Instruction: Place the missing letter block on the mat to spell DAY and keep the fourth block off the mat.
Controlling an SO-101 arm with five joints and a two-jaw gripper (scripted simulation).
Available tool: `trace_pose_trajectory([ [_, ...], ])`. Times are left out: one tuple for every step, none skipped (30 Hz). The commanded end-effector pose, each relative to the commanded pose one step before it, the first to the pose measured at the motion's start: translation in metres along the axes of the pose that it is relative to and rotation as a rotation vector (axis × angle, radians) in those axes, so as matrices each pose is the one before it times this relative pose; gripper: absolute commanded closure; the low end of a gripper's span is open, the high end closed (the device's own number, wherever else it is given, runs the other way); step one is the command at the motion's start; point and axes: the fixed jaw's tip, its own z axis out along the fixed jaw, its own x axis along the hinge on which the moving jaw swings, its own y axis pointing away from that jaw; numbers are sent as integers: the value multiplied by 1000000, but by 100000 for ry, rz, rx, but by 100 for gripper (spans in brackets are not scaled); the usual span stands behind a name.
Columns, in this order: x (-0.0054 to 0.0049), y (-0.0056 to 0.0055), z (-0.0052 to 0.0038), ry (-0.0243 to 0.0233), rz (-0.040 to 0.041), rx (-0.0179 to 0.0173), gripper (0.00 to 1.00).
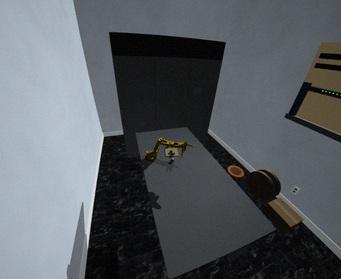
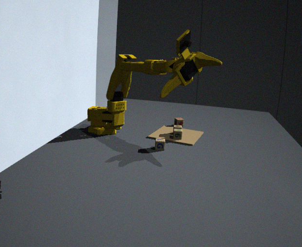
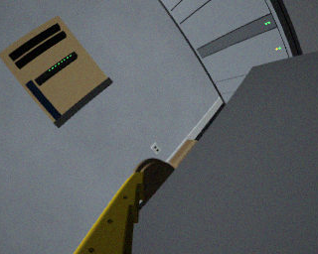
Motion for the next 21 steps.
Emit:
trace_pose_trajectory([
  [-36861,28133,-10482,-10758,95,-8231,0],
  [-2632,2019,-717,-698,0,-536,0],
  [-1913,1467,-518,-507,0,-389,0],
  [-1158,888,-312,-307,0,-236,0],
  [-495,380,-133,-131,0,-101,0],
  [-80,61,-21,-21,0,-16,0],
  [0,0,0,0,0,0,0],
  [0,0,0,0,0,0,0],
  [-80,61,-21,-21,0,-16,0],
  [-495,380,-133,-131,0,-101,0],
  [-1158,888,-312,-307,0,-236,0],
  [-1913,1467,-518,-507,0,-389,0],
  [-2632,2019,-717,-698,0,-536,0],
  [-3216,2467,-881,-854,0,-655,0],
  [-3595,2757,-987,-954,0,-732,0],
  [-3726,2857,-1024,-989,0,-758,0],
  [-3595,2757,-987,-954,0,-732,0],
  [-3216,2467,-881,-854,0,-655,0],
  [-2632,2019,-717,-698,0,-536,0],
  [-1913,1467,-518,-507,0,-389,0],
  [-1158,888,-312,-307,0,-236,0],
])
